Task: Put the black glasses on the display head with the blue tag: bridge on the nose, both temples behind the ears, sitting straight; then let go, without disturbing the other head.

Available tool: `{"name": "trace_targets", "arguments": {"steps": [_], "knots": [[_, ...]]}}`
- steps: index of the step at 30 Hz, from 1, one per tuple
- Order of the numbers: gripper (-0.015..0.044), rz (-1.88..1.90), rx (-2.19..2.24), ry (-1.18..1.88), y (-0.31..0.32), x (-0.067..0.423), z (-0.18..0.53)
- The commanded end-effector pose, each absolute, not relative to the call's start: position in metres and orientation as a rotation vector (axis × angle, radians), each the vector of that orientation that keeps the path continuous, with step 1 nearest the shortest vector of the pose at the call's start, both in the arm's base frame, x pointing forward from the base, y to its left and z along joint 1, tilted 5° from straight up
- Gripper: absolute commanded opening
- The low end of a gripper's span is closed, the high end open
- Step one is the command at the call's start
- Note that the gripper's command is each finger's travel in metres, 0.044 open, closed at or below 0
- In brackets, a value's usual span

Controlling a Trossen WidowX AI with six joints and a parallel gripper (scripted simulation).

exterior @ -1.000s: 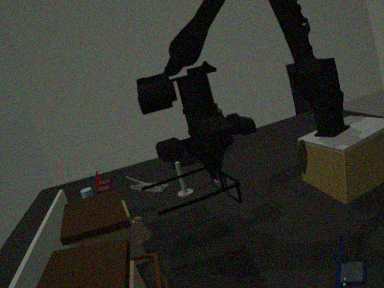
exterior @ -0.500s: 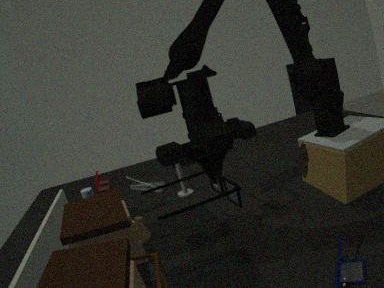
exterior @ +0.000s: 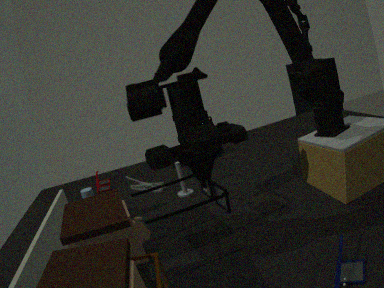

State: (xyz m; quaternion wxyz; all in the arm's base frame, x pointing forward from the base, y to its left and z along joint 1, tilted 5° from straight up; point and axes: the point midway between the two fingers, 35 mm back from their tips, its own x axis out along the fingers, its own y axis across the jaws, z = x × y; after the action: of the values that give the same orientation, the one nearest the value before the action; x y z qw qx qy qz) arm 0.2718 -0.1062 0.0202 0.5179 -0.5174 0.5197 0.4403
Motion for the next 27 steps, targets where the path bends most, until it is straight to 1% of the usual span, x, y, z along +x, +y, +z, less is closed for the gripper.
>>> {"name": "trace_targets", "arguments": {"steps": [1,27], "knots": [[0.0000,1.062,-1.235,1.259,-0.107,0.278,0.020],[0.0000,1.062,-1.233,1.257,-0.110,0.318,0.024]]}}
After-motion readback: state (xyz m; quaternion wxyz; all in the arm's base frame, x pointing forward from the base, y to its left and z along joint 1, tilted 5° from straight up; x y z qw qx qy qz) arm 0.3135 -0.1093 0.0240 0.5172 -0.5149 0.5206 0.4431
